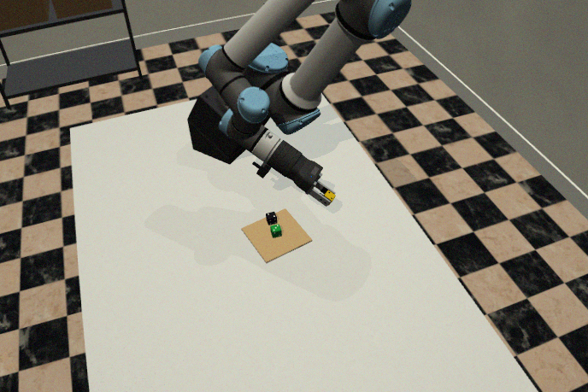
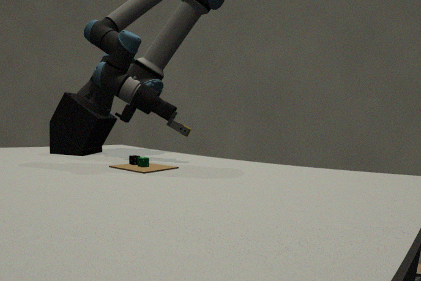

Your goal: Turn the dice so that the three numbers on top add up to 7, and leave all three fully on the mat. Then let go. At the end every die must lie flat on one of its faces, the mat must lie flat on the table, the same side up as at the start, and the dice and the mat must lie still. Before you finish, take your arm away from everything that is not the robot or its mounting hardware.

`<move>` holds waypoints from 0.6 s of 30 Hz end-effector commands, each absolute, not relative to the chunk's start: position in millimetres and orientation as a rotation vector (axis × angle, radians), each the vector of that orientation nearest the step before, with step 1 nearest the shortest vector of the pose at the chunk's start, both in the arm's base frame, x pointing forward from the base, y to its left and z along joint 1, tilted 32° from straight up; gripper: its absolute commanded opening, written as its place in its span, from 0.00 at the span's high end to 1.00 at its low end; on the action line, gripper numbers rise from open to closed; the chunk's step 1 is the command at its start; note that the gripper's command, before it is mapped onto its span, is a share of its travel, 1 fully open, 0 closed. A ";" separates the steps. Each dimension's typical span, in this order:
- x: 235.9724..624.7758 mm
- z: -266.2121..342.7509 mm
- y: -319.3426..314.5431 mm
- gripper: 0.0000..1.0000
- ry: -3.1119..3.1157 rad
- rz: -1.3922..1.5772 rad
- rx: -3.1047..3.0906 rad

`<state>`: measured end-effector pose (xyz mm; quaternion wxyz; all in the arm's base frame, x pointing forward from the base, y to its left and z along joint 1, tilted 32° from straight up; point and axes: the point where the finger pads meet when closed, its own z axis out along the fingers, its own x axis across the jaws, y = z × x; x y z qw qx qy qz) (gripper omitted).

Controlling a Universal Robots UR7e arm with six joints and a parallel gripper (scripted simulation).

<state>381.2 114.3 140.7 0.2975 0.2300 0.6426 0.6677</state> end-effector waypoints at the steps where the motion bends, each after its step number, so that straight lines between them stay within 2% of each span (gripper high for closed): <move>1: 381.3 140.6 114.2 0.51 1.708 1.775 0.611; 18: 389.6 122.7 121.1 0.51 1.715 1.779 0.607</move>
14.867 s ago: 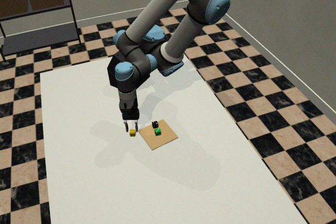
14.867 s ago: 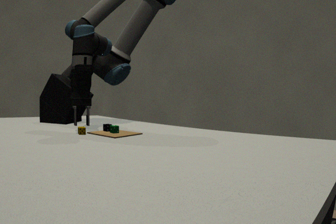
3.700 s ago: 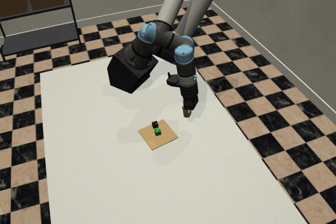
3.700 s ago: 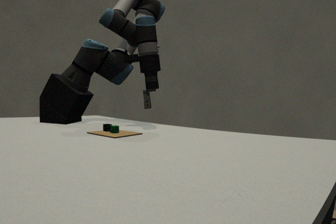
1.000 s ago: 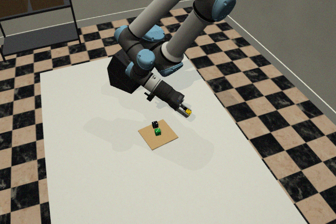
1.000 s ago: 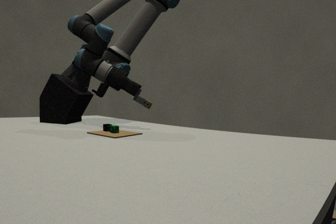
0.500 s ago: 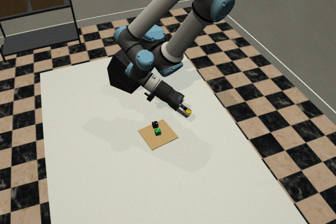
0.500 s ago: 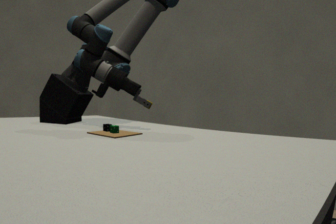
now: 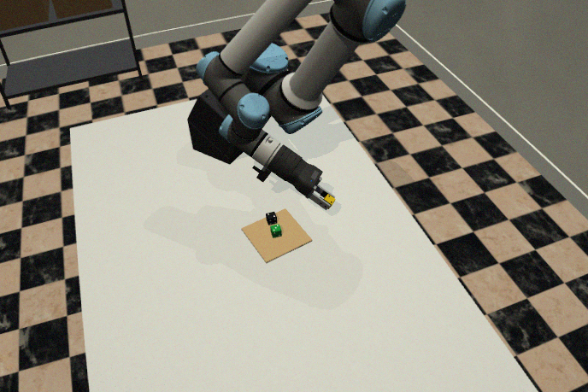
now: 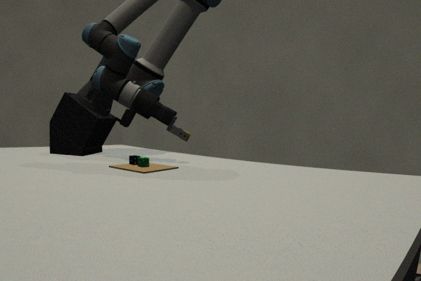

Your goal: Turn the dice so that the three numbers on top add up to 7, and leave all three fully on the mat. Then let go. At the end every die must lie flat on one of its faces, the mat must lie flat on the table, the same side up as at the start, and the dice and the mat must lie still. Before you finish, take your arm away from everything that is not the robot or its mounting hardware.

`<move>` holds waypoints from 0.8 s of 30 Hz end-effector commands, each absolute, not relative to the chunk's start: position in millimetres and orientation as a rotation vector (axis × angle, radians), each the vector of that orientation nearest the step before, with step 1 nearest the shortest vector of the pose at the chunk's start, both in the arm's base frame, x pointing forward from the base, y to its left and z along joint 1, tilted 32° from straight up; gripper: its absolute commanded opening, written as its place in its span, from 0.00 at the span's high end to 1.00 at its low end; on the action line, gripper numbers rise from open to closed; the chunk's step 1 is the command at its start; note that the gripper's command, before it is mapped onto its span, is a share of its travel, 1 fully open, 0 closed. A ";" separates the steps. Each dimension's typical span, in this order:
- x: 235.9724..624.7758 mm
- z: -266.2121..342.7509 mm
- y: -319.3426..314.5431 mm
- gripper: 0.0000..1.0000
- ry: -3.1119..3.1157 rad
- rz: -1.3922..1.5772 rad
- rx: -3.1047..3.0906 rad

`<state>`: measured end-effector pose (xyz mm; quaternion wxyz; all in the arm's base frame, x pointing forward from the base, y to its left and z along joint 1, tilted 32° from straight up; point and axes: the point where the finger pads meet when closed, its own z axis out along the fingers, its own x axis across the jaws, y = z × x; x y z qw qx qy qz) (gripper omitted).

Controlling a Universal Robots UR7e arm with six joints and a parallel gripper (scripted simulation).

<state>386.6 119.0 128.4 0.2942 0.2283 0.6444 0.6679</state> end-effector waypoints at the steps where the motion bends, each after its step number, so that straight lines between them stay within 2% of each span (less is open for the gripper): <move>1: 390.6 120.6 121.9 0.51 1.715 1.779 0.607; 24: 408.9 80.8 137.1 0.51 1.715 1.779 0.607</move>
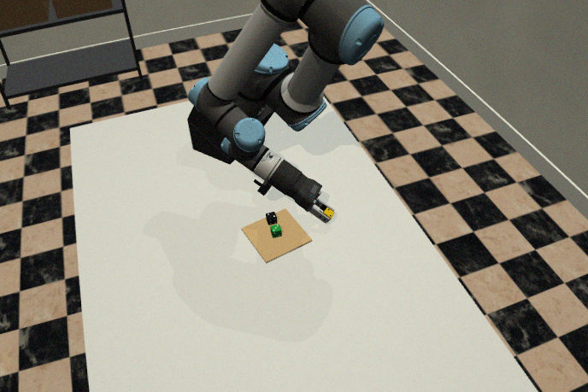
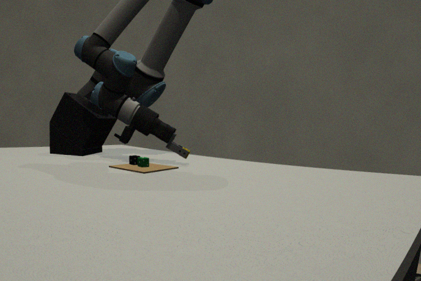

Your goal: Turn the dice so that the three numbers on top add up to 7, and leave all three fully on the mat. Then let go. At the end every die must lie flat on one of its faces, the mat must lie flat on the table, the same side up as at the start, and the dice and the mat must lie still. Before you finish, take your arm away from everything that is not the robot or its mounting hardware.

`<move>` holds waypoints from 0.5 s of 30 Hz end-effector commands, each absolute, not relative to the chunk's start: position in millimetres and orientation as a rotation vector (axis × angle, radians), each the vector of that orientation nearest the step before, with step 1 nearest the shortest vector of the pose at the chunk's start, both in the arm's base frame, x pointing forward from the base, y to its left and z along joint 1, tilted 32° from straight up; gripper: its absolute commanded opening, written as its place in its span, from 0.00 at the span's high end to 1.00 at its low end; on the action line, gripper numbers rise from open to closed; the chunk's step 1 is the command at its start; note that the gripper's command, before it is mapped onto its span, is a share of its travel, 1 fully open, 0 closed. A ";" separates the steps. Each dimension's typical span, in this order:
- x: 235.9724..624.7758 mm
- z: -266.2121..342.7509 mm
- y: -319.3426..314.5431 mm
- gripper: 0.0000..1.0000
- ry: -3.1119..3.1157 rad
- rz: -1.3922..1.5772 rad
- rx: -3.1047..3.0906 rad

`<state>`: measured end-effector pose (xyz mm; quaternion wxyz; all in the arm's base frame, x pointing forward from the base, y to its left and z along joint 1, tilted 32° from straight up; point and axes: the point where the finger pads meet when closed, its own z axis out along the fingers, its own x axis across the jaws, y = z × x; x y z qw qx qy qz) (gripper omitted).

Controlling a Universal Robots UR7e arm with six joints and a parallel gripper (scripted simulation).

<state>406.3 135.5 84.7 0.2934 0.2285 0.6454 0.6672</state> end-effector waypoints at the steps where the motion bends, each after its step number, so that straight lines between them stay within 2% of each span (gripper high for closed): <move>1: 409.2 80.0 137.4 0.51 1.715 1.779 0.607; 15: 410.3 77.7 138.3 0.51 1.715 1.779 0.607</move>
